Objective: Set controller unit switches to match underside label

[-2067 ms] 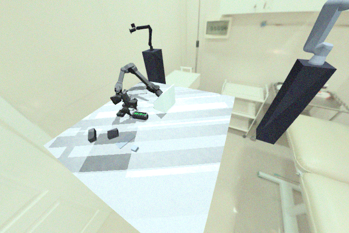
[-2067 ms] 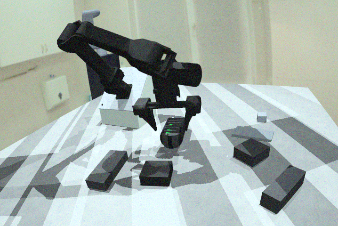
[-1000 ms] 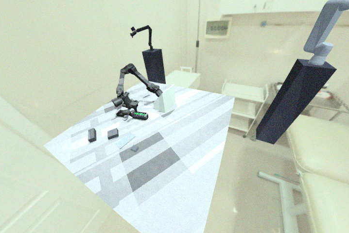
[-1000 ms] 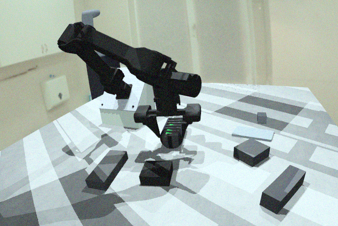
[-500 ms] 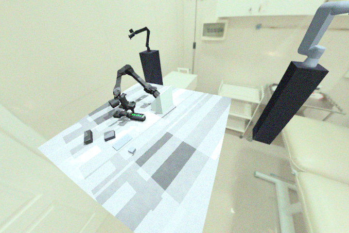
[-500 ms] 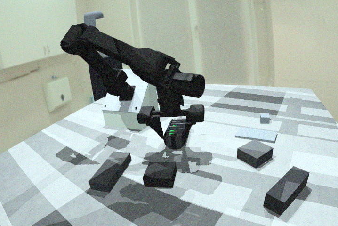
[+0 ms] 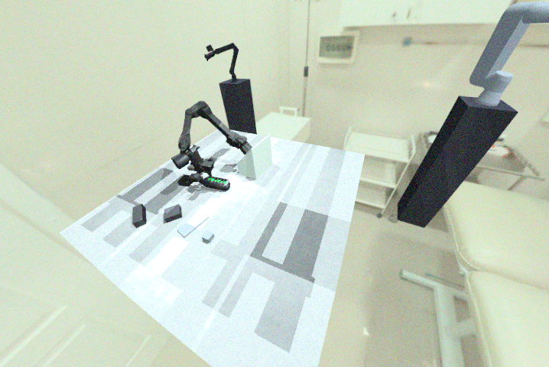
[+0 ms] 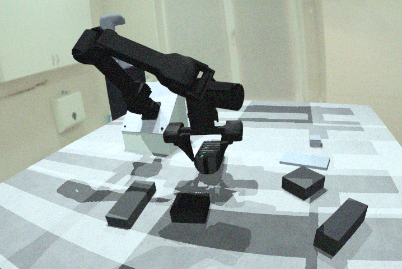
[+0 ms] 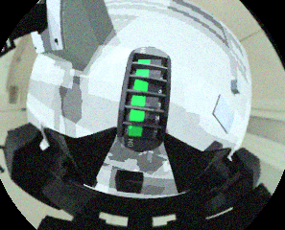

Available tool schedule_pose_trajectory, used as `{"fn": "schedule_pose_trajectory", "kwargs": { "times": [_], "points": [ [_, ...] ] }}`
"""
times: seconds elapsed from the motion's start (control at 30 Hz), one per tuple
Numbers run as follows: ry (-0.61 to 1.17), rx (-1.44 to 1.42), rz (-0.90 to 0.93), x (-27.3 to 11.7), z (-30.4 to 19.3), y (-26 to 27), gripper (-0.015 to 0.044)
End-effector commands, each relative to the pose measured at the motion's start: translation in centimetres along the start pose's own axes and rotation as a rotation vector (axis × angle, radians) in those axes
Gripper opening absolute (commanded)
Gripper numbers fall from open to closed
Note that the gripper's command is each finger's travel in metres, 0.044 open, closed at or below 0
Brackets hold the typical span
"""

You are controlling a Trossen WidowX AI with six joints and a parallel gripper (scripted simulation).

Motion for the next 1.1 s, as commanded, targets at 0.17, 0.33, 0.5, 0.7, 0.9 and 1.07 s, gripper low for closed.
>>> {"fn": "schedule_pose_trajectory", "kwargs": {
  "times": [0.17,0.33,0.5,0.7,0.9,1.07],
  "points": [
    [0.019,0.001,-0.003,-0.9,0.7,-0.1,0.0337],
    [0.030,0.001,-0.002,-1.2,1.1,-0.2,0.0337],
    [0.041,0.001,-0.001,-1.5,1.4,-0.2,0.0337],
    [0.054,0.000,0.001,-1.9,1.9,-0.3,0.0337],
    [0.066,0.000,0.002,-2.2,2.3,-0.3,0.0337],
    [0.076,0.000,0.004,-2.5,2.7,-0.4,0.0337]
  ]
}}
Point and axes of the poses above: the point midway between the two fingers, 35 mm back from their tips, its own x axis out along the fingers, its own y axis across the jaws, z = x × y, the point moved 7 cm from there along -x, back along the fingers, and after that the axes turned 7 degrees about -x, right-handed, at the moved point
